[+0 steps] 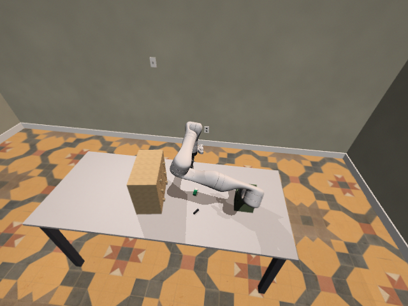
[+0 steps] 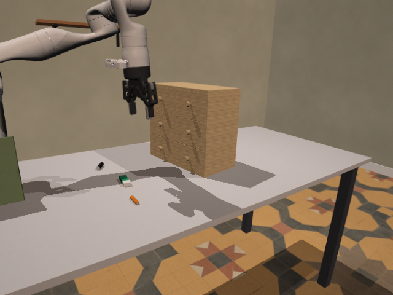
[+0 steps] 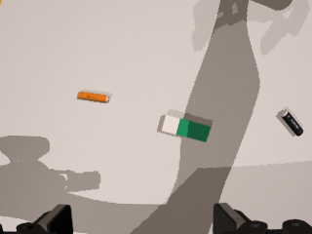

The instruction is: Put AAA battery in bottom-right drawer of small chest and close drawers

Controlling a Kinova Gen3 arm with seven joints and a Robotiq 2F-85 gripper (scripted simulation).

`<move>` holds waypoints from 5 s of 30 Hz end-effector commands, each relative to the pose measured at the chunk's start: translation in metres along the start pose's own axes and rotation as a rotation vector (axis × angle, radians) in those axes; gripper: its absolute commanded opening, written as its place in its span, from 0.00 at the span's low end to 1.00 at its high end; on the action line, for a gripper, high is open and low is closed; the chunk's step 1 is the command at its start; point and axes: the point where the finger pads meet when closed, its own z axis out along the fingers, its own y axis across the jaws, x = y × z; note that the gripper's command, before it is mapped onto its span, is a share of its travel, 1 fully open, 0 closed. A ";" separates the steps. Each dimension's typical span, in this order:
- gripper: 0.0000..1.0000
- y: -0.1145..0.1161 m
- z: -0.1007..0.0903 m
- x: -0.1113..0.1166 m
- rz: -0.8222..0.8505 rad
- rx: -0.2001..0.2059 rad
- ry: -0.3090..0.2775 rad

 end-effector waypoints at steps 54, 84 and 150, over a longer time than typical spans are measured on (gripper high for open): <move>1.00 0.000 0.076 -0.051 0.008 0.003 -0.890; 1.00 -0.001 0.097 -0.066 0.008 0.004 -1.137; 0.33 -0.001 0.187 -0.124 0.008 0.004 -1.141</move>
